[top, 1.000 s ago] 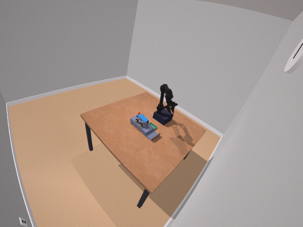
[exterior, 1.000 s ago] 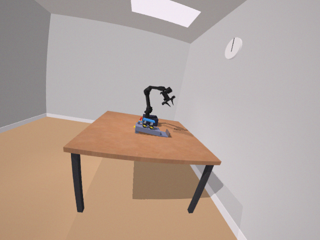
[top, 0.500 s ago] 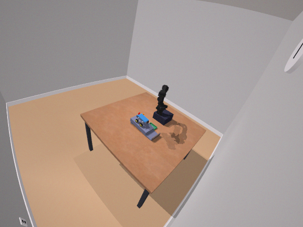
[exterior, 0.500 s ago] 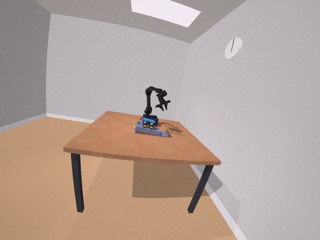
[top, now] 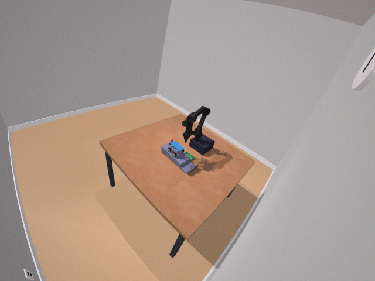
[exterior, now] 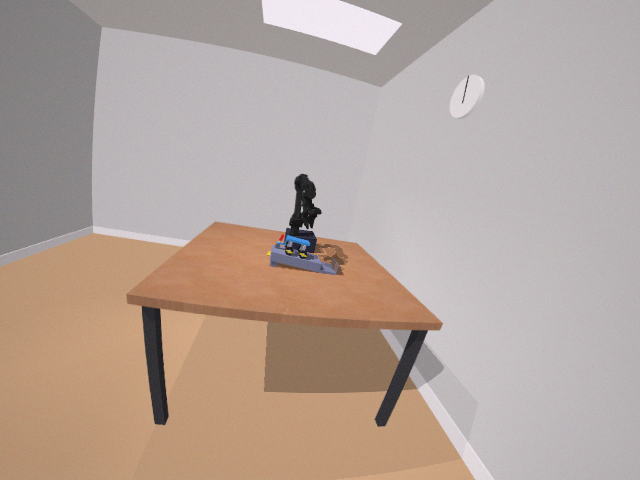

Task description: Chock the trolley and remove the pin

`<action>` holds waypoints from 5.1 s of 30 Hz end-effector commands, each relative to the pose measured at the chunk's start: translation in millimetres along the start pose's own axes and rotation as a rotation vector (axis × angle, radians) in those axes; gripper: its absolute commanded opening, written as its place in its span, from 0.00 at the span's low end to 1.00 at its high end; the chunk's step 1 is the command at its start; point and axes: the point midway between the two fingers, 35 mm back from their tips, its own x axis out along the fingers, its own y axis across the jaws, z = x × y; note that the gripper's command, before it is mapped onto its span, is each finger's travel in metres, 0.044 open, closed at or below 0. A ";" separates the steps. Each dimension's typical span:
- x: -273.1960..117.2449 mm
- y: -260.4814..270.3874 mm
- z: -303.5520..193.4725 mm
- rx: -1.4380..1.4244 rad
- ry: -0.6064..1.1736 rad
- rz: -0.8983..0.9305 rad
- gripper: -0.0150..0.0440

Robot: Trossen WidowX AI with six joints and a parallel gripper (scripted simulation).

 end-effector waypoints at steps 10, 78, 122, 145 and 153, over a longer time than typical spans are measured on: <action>10.9 71.0 -76.2 0.364 0.142 0.142 0.58; 78.6 220.7 -131.2 0.860 0.266 0.324 0.58; 54.0 211.2 -123.9 0.860 0.265 0.324 0.25; -13.8 182.8 -117.0 0.860 0.266 0.323 0.25; -35.9 173.0 -118.9 0.860 0.266 0.323 0.25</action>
